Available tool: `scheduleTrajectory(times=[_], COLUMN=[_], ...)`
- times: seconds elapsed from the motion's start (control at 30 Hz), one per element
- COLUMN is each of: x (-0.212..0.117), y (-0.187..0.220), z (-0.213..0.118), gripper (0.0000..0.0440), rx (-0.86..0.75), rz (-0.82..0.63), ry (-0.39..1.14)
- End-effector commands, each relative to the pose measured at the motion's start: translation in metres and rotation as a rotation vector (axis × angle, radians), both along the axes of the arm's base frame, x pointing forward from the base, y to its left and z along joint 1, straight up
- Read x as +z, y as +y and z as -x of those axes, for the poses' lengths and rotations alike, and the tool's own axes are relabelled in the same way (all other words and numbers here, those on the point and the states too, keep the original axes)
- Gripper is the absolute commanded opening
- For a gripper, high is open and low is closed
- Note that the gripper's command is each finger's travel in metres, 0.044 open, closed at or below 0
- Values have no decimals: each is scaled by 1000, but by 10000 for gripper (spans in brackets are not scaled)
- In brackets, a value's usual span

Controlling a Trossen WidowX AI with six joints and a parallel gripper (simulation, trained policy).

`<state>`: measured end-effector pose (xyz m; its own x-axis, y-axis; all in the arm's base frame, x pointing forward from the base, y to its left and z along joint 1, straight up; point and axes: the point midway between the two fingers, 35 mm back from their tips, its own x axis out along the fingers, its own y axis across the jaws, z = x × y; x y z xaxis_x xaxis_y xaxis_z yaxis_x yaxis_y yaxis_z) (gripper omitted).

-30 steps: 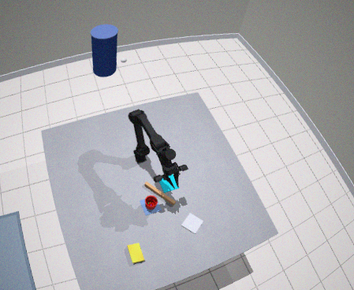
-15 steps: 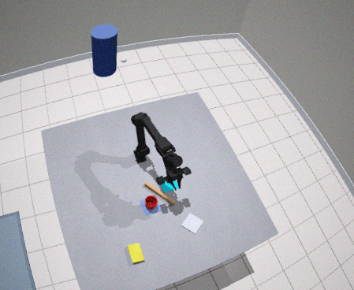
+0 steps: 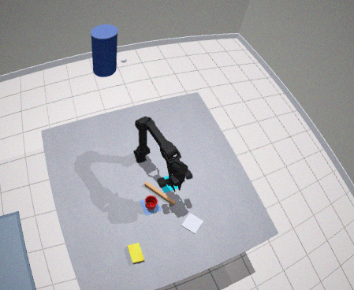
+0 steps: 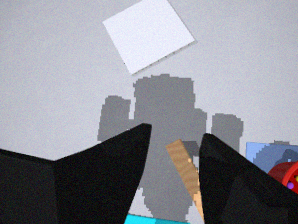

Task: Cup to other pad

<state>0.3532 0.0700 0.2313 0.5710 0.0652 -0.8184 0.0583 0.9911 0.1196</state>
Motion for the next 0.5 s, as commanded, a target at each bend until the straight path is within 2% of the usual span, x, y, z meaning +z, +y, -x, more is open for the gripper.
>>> scheduleTrajectory(times=[0.0, 0.47], x=[-7, -26], y=[-2, -15], z=[0, 2], gripper=[118, 125], rx=[-5, 18], rz=[23, 101], ry=[67, 277])
